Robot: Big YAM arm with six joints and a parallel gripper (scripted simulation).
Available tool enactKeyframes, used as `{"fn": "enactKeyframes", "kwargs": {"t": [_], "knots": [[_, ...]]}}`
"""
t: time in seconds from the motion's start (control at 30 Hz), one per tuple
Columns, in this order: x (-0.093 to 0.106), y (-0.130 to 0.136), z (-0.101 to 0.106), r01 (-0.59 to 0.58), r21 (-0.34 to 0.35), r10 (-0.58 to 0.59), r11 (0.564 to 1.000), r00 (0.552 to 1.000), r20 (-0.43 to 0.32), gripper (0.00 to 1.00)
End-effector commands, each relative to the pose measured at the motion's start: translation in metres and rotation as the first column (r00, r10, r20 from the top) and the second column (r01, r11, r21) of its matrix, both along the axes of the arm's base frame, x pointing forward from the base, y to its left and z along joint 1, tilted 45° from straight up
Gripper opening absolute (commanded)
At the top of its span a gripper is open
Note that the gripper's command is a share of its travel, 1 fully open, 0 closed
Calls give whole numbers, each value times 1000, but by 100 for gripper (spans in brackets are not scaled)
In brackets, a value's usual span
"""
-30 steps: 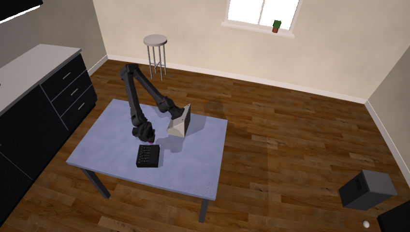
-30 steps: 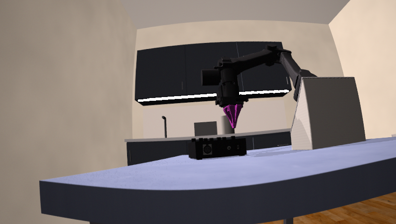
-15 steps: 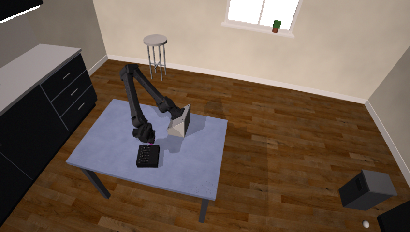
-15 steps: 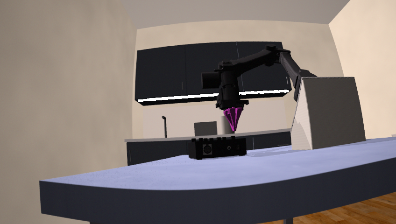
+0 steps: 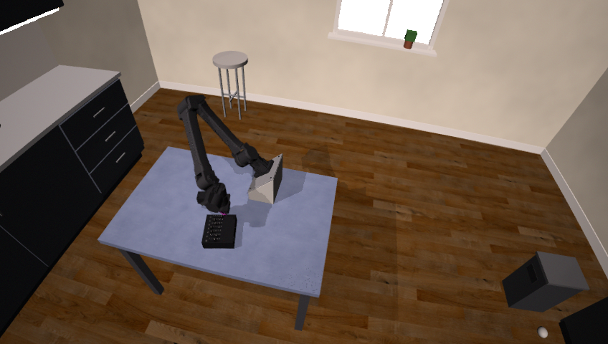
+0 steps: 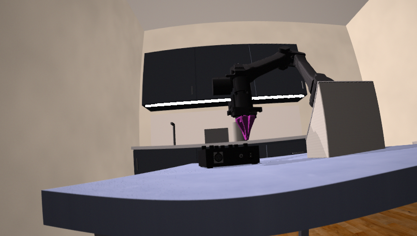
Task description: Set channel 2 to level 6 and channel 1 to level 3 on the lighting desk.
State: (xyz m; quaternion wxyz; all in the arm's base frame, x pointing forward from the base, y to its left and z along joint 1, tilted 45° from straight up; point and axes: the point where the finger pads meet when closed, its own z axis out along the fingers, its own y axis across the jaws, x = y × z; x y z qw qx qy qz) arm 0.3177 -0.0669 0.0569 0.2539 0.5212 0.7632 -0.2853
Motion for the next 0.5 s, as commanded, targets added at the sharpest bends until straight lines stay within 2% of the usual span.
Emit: {"fn": "enactKeyframes", "kwargs": {"t": [0.0, 0.47], "knots": [[1, -3, -4, -2, -6, 2, 1000, 1000, -6, 0], [1, -2, -4, -2, -5, 2, 1000, 1000, -1, 0]]}}
